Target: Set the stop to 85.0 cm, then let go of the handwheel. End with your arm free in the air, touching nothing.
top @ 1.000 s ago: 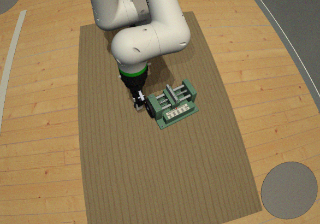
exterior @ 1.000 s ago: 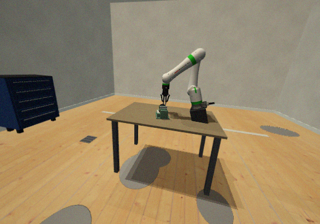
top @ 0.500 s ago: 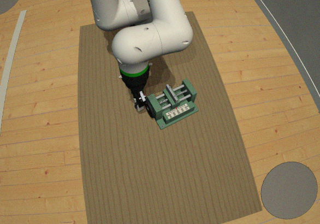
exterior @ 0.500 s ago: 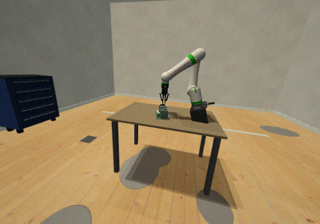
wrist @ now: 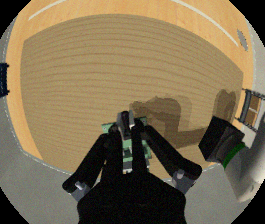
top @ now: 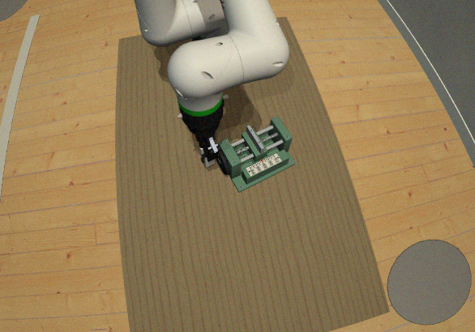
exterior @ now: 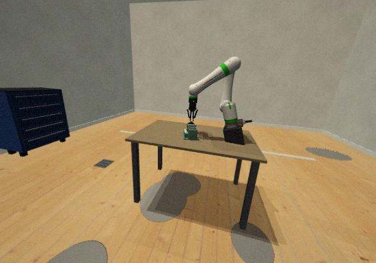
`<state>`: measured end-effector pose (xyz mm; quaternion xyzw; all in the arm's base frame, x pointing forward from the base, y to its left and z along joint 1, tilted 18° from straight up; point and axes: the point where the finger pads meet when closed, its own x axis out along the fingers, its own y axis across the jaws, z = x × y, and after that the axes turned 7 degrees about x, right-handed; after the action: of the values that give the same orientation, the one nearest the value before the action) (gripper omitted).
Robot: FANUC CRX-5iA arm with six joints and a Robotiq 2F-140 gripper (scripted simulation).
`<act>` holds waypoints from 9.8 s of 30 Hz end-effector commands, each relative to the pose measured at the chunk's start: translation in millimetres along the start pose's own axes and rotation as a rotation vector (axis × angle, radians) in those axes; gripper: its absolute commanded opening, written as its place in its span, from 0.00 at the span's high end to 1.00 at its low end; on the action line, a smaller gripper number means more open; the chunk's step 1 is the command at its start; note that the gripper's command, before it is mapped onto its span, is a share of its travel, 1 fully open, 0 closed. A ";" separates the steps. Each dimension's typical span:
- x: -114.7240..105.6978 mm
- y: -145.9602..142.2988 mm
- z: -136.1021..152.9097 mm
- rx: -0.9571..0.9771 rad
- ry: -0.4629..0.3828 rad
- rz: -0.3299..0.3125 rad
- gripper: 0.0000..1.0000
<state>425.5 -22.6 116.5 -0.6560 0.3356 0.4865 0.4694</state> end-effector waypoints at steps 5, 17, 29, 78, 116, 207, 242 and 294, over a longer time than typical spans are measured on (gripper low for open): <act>-0.7 -3.1 0.3 0.000 0.000 -0.001 0.96; -1.2 -7.9 0.9 0.000 0.000 -0.001 0.96; -1.2 -9.8 1.2 0.000 0.000 -0.001 0.96; -1.2 -10.8 1.3 0.000 0.000 -0.001 0.96; 0.6 -19.3 2.3 0.000 0.000 -0.001 0.96; 51.5 14.9 -1.9 0.000 0.000 -0.001 0.96; -1.2 -6.8 0.8 0.000 0.000 -0.001 0.96; 61.8 -3.6 0.4 0.000 0.000 -0.001 0.96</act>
<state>449.1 -19.0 58.8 -0.6561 0.3353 0.4864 0.4696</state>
